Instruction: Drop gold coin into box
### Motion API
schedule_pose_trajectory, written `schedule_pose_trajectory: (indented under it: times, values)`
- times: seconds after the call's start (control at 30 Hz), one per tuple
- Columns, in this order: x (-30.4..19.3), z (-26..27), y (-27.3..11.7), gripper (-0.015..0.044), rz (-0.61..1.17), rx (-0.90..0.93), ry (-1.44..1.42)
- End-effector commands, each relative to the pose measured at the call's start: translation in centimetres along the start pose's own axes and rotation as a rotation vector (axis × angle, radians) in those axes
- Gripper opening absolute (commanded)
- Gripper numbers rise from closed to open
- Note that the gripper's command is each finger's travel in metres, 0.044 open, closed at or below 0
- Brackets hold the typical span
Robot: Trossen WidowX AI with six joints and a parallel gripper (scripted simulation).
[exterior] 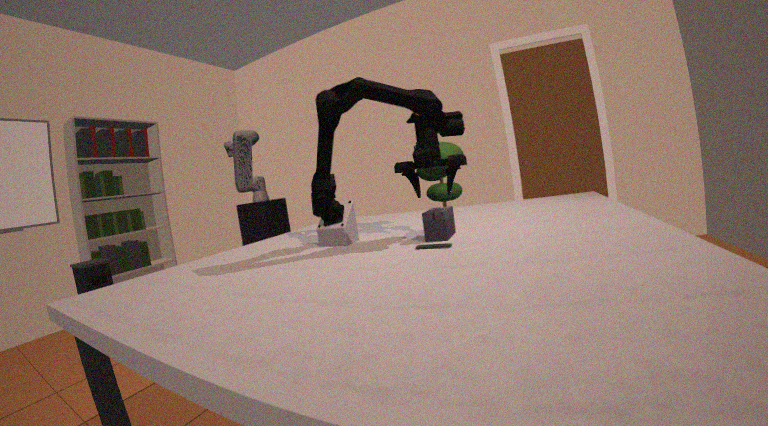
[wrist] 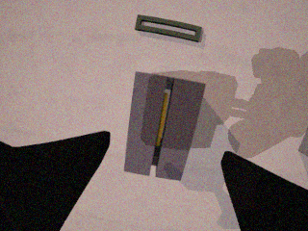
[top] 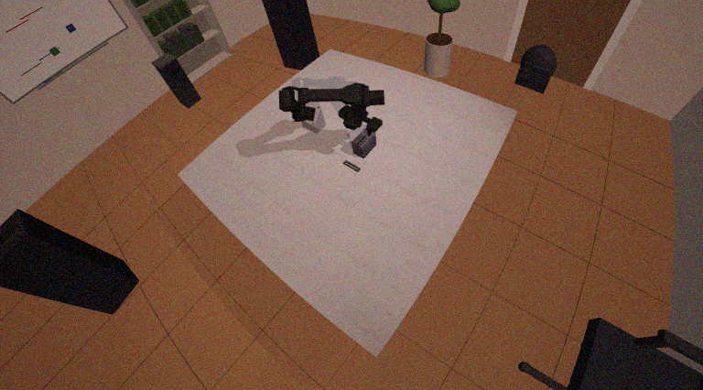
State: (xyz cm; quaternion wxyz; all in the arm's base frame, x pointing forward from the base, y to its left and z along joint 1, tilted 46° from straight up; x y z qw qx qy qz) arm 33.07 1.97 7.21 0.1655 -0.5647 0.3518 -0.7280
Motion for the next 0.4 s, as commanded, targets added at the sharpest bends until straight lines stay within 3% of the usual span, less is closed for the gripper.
schedule_pose_trajectory:
  times: [0.0,0.37]
  values:
    - [-0.02,-0.19,-3.43,0.0440,0.006,0.011,0.002]
    - [0.01,-0.22,-3.67,0.0440,0.005,0.011,0.002]
Point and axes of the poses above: the point midway between the two fingers, 35 mm back from their tips, its own y axis out along the fingers, its own z axis across the jaws, x = y × z, the point moved 5 cm from there along -y, back along the fingers, and after that the axes turned 10 degrees about y, right-handed, at the moved point
